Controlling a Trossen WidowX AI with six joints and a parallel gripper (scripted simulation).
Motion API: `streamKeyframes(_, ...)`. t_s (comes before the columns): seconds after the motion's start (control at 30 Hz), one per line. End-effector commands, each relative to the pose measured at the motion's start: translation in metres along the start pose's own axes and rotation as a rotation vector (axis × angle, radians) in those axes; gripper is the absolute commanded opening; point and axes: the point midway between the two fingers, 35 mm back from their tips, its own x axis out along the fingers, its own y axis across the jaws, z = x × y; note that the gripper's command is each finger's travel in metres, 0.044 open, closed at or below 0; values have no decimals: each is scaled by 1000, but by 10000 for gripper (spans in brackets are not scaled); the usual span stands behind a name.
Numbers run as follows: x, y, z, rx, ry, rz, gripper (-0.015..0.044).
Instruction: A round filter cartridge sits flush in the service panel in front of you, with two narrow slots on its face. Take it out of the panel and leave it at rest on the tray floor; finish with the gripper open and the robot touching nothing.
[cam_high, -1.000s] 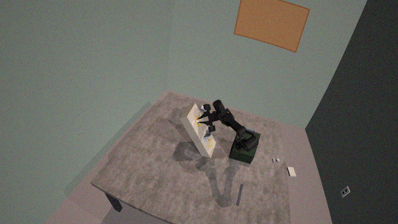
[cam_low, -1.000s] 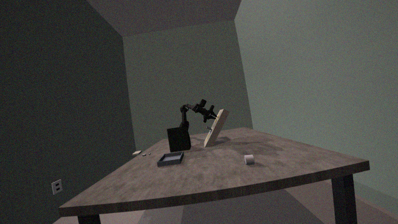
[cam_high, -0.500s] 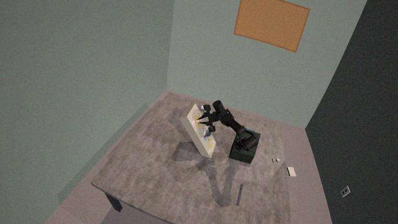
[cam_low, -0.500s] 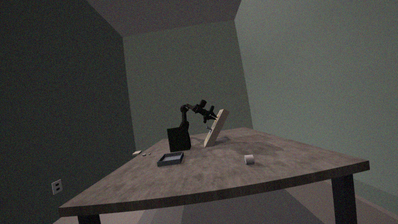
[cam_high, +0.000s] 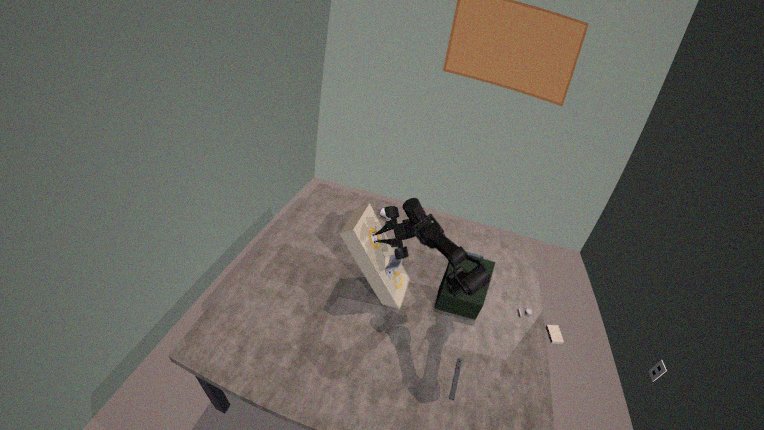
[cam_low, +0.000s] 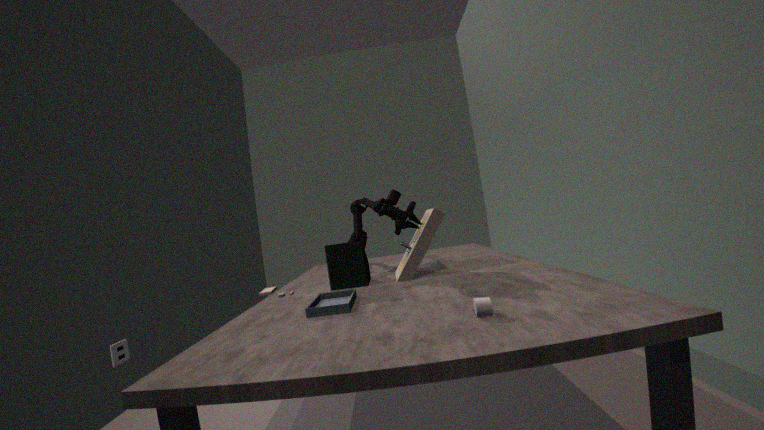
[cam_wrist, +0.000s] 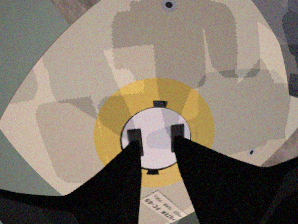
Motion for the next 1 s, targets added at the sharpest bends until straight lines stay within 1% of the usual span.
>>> streamKeyframes(0.0, 1, 0, 1, 5, -5, 2, 104)
streamKeyframes(0.97, 9, 0, 1, 5, -4, 2, 104)
